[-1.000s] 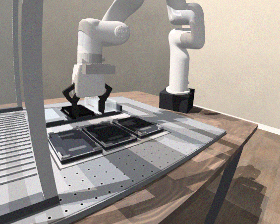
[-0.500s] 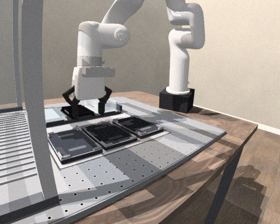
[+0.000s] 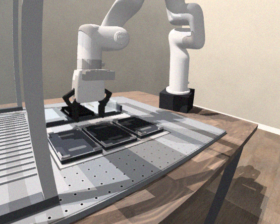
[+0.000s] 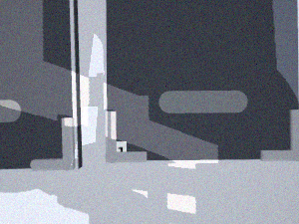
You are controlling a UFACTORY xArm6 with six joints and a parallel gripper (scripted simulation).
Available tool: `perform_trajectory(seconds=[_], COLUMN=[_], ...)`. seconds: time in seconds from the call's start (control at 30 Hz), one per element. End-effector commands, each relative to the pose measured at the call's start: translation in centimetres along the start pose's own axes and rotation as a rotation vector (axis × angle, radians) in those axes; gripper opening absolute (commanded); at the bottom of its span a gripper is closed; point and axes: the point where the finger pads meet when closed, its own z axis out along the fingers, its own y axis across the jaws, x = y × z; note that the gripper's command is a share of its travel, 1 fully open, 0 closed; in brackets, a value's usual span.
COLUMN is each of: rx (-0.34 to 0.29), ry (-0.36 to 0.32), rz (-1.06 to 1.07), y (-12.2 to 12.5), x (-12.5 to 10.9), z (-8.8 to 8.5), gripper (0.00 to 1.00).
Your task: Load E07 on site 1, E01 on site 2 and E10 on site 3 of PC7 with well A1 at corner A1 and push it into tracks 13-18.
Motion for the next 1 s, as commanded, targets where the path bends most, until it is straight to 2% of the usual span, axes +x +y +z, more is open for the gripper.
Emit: perform_trajectory(seconds=[0.0,0.47,0.97], rx=[-0.004,-0.004,-0.004], ry=[0.0,0.0,0.0], rz=[0.0,0.0,0.0], y=[0.15,0.15,0.15], x=[0.0,0.0,-0.14], z=[0.13,0.99,0.99], gripper=[1.0,1.0,1.0])
